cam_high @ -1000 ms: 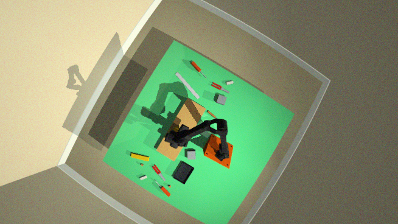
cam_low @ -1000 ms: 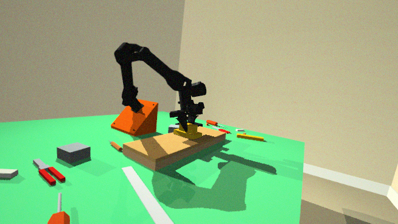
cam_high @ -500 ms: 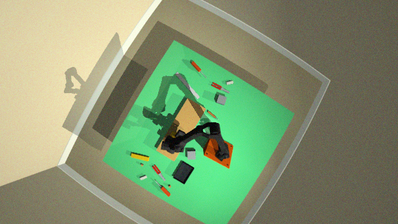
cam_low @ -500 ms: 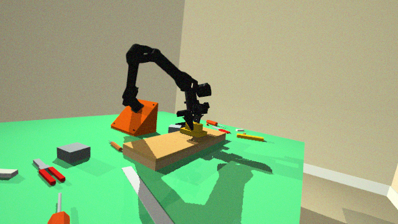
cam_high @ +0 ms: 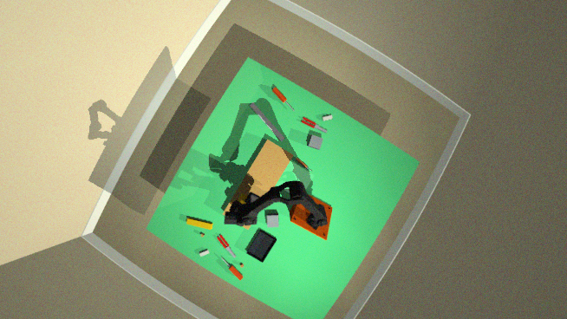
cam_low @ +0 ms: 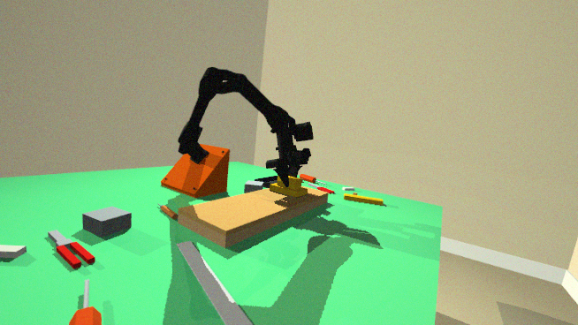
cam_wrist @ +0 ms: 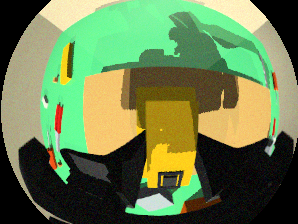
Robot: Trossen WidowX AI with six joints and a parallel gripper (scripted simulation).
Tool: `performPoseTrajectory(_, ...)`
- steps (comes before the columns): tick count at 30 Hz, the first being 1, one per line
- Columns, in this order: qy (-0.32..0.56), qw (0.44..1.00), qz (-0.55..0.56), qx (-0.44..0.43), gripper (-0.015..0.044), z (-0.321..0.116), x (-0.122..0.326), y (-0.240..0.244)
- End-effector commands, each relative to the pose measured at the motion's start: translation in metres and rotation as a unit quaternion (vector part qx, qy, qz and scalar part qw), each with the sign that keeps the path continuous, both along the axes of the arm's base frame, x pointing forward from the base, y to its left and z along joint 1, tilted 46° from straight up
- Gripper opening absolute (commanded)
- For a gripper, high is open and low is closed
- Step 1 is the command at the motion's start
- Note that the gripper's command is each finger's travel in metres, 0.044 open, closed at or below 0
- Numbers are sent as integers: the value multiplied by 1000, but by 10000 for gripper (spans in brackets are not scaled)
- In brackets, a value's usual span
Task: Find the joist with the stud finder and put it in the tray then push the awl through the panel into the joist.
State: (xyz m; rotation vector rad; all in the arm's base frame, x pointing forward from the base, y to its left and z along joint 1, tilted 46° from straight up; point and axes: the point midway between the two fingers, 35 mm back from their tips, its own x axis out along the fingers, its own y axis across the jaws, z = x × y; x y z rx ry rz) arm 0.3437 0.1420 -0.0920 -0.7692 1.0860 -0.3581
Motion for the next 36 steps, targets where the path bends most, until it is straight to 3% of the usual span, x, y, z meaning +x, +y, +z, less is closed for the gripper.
performPoseTrajectory(1, 2, 1000, 1, 3, 0, -10, -3, 11)
performPoseTrajectory(21, 2, 1000, 1, 6, 0, -53, -10, 55)
performPoseTrajectory(36, 2, 1000, 1, 6, 0, -49, -9, 50)
